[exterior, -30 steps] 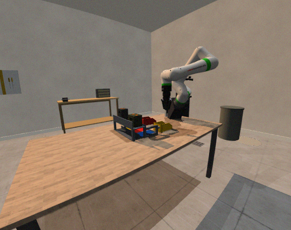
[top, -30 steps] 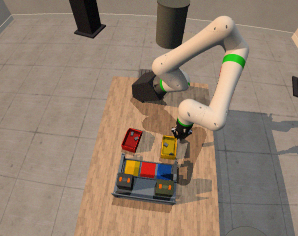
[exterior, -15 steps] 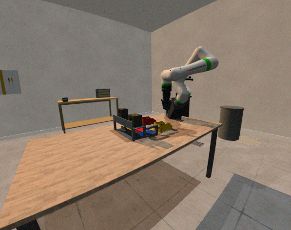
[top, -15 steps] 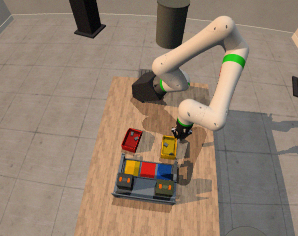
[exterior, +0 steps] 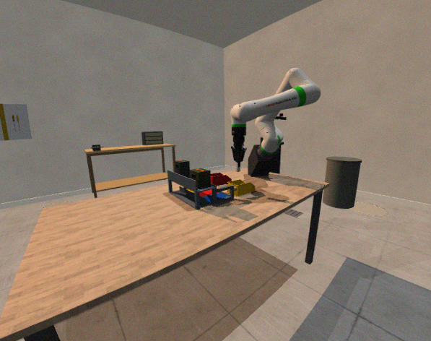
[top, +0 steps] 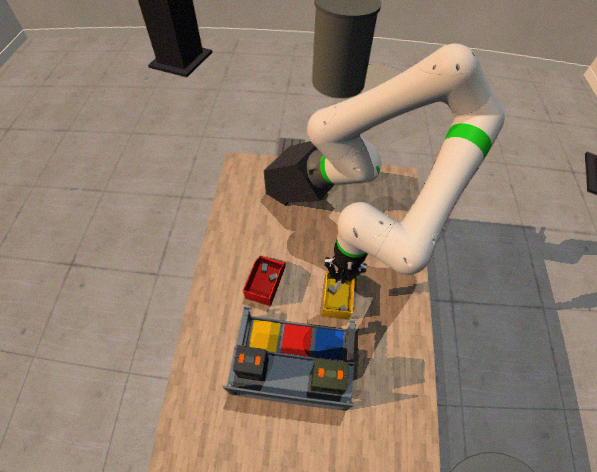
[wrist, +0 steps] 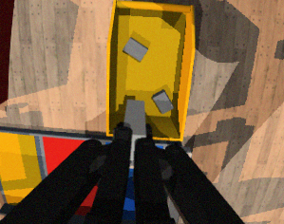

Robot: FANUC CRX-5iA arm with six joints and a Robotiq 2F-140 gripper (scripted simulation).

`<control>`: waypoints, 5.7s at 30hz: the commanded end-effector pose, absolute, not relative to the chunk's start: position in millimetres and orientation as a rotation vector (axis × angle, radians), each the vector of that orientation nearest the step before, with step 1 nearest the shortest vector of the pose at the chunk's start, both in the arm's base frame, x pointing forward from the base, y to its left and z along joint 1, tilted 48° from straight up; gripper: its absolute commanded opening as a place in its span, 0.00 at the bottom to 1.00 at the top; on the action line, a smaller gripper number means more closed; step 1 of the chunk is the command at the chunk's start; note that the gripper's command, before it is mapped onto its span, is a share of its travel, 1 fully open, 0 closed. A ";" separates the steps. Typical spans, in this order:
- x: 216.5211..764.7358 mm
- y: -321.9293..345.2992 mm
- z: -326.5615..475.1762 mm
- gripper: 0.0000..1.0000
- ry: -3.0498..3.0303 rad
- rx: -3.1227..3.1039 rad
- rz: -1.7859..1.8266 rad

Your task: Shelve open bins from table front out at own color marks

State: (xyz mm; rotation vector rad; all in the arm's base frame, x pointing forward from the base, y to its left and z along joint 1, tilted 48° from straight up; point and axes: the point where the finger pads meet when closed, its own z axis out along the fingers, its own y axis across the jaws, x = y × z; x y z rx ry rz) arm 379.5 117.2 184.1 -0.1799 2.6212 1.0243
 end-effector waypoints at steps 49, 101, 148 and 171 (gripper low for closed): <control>416.8 -109.7 -26.9 0.15 2.642 0.003 1.117; 422.4 -94.6 -41.3 0.15 2.642 0.003 1.117; 434.3 -62.3 -71.9 0.15 2.642 0.003 1.117; 435.1 -60.1 -74.0 0.15 2.642 0.003 1.117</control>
